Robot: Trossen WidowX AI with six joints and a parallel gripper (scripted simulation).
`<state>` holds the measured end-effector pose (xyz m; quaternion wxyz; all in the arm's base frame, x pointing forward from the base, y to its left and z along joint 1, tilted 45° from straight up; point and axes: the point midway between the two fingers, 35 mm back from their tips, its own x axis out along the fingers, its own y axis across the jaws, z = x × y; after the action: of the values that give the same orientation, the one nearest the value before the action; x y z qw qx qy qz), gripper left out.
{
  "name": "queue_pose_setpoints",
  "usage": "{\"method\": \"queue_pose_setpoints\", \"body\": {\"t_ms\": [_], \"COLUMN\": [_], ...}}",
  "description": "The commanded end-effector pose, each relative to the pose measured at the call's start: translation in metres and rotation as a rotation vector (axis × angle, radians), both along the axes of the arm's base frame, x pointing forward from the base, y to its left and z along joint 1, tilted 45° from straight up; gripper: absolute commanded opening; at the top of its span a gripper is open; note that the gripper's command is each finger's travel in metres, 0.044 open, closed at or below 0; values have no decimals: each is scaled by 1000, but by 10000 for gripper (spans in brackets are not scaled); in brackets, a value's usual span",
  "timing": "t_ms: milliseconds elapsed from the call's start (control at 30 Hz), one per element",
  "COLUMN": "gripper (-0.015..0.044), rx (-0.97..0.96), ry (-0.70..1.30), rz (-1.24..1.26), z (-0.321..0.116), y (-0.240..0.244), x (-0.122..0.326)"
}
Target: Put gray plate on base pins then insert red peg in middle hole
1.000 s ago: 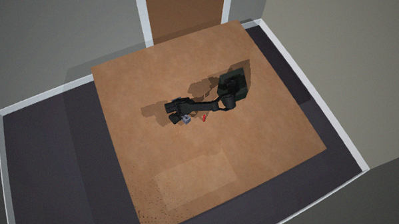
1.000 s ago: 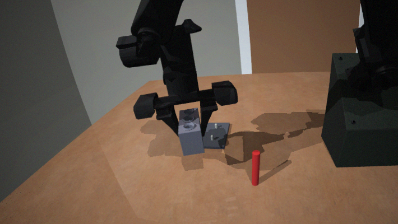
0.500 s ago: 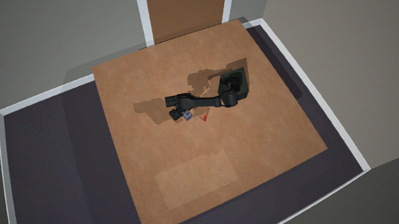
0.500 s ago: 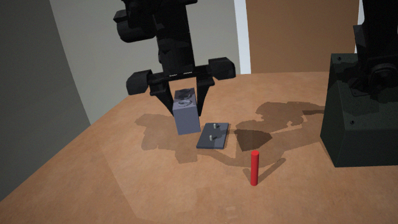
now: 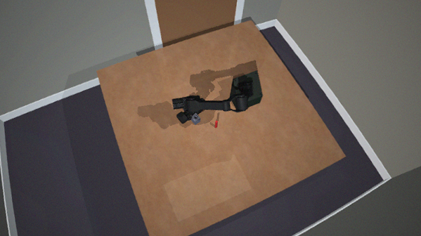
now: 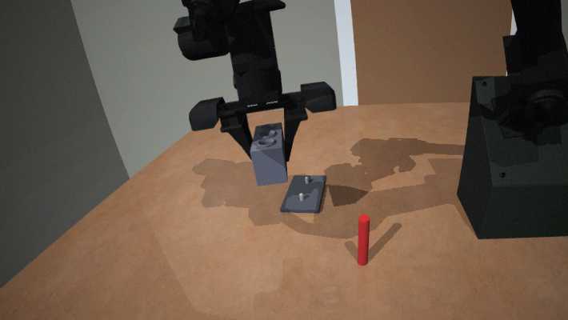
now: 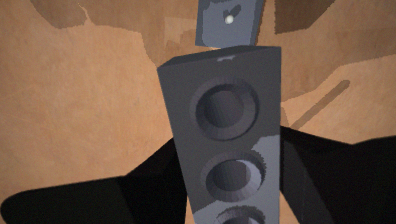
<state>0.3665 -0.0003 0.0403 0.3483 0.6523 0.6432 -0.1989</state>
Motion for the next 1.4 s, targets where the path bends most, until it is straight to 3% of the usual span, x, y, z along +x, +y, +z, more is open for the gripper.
{"method": "queue_pose_setpoints", "body": {"t_ms": [0, 1367], "gripper": [0, 0], "rx": [-4, 19], "ry": [17, 181], "rz": [-25, -191], "z": [-11, -122], "y": [-6, -29], "x": [0, -17]}}
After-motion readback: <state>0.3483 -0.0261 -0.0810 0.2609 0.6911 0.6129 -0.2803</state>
